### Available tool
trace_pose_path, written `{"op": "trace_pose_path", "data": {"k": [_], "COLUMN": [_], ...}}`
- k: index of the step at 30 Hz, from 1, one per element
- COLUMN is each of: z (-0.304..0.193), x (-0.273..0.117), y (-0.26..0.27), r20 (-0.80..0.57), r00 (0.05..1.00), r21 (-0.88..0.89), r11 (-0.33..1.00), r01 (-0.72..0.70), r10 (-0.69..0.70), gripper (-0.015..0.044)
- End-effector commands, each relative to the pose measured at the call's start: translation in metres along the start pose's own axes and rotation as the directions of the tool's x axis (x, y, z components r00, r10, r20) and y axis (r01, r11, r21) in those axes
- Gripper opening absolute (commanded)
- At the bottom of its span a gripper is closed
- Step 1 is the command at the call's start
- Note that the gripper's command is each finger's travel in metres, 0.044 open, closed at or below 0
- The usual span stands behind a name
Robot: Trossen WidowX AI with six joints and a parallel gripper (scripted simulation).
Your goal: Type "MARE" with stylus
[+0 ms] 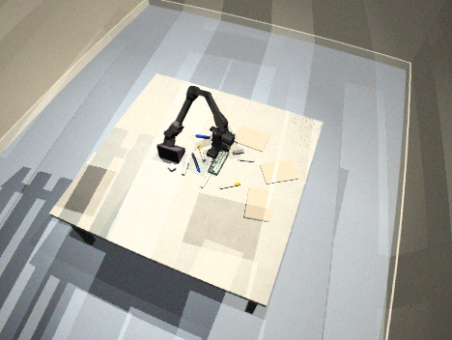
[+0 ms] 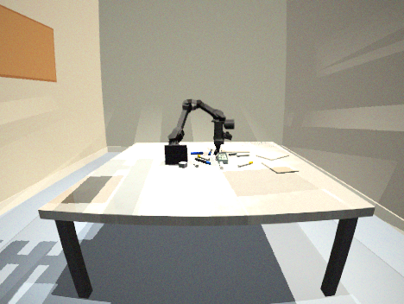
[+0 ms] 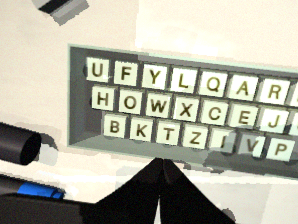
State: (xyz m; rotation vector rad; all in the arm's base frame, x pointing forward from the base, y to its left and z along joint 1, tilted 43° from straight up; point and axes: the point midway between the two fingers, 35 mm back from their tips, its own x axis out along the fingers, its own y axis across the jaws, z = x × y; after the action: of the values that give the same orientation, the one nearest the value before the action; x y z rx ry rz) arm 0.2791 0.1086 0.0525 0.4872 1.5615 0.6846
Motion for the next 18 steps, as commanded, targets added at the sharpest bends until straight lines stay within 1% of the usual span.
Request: {"op": "trace_pose_path", "data": {"k": [1, 6, 11, 15, 18], "z": [-0.001, 0.0, 0.0, -0.001, 0.002], "x": [-0.001, -0.003, -0.058, -0.061, -0.055], "y": [0.003, 0.003, 0.002, 0.002, 0.0], "r20": [0.001, 0.001, 0.0, 0.0, 0.012], "r00": [1.0, 1.0, 1.0, 1.0, 1.0], "r21": [0.015, 0.015, 0.015, 0.015, 0.024], "r11": [1.0, 1.0, 1.0, 1.0, 1.0], "r01": [-0.002, -0.001, 0.001, 0.001, -0.001], "r10": [0.002, 0.001, -0.001, -0.001, 0.0], "gripper": [0.0, 0.0, 0.0, 0.0, 0.0]}}
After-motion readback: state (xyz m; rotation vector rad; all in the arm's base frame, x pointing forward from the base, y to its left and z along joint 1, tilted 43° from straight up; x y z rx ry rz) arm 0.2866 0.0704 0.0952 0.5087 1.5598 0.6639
